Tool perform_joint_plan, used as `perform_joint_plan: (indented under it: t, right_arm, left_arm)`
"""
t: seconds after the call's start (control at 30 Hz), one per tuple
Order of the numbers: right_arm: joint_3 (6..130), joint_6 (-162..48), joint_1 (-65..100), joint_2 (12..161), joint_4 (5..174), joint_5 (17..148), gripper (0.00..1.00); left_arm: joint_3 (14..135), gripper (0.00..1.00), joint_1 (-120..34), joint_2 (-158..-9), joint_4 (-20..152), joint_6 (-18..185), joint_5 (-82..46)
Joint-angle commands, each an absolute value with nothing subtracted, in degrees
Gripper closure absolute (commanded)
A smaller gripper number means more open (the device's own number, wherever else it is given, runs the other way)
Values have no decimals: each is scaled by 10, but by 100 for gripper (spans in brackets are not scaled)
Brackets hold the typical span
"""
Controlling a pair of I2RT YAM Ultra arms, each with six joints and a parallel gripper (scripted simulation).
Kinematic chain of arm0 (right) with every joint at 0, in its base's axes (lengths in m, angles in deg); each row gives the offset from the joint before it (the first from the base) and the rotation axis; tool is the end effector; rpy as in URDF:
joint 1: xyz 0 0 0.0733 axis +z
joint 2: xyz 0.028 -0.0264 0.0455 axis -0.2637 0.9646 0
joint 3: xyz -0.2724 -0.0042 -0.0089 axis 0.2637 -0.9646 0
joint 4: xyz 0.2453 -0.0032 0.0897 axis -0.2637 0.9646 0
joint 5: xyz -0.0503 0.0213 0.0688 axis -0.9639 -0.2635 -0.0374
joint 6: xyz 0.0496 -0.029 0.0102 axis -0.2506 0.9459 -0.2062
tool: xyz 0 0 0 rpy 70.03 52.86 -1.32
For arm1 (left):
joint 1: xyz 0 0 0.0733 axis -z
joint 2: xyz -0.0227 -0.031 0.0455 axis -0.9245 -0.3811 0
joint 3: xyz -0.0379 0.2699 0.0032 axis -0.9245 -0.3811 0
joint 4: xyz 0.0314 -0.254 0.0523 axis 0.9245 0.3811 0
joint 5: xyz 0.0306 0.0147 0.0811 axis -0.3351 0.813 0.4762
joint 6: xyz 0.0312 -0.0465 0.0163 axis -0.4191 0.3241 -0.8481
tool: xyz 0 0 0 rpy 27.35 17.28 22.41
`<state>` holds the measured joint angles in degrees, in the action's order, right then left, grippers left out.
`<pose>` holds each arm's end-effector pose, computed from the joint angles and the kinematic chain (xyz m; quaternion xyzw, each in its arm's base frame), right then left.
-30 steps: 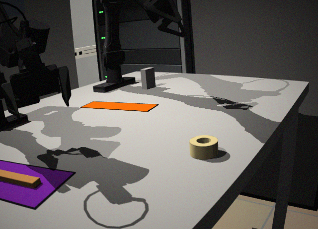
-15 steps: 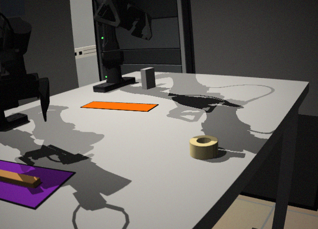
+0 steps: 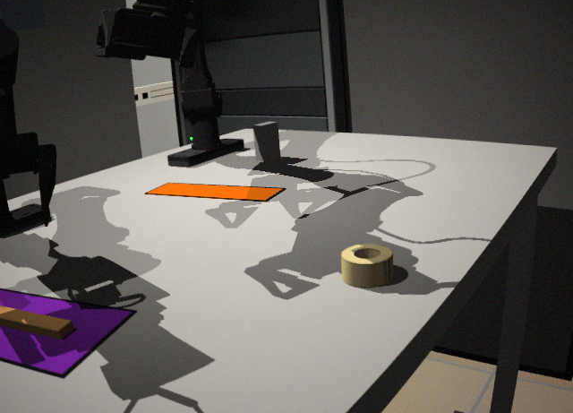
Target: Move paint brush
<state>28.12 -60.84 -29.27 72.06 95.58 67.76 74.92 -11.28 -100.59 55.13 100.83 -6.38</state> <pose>0.2291 -0.0638 0.1858 0.1781 0.9112 -0.1148 0.3534 0.2406 -0.3471 0.2809 0.2177 0.7845 -0.3023 0.4959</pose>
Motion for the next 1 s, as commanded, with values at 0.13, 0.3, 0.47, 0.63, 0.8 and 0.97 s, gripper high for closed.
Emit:
perform_joint_plan:
  t: [0.13,0.3,0.47,0.63,0.8,0.97]
  right_arm:
    - [349,-536,-352,714,1057,723,0]
    - [381,-503,-390,732,1101,737,0]
    - [392,-505,-399,738,1098,739,0]
    - [393,-507,-400,739,1096,733,0]
    - [387,-507,-397,734,1097,734,0]
    - [387,-507,-397,734,1097,734,0]
  left_arm:
    - [679,0,-56,-958,386,884,-120]
    - [629,0,-19,-944,313,826,-147]
    - [614,0,-15,-945,294,818,-157]
    - [618,0,-11,-946,303,827,-153]
    - [618,0,-11,-946,303,827,-153]
    - [618,0,-11,-946,303,827,-153]
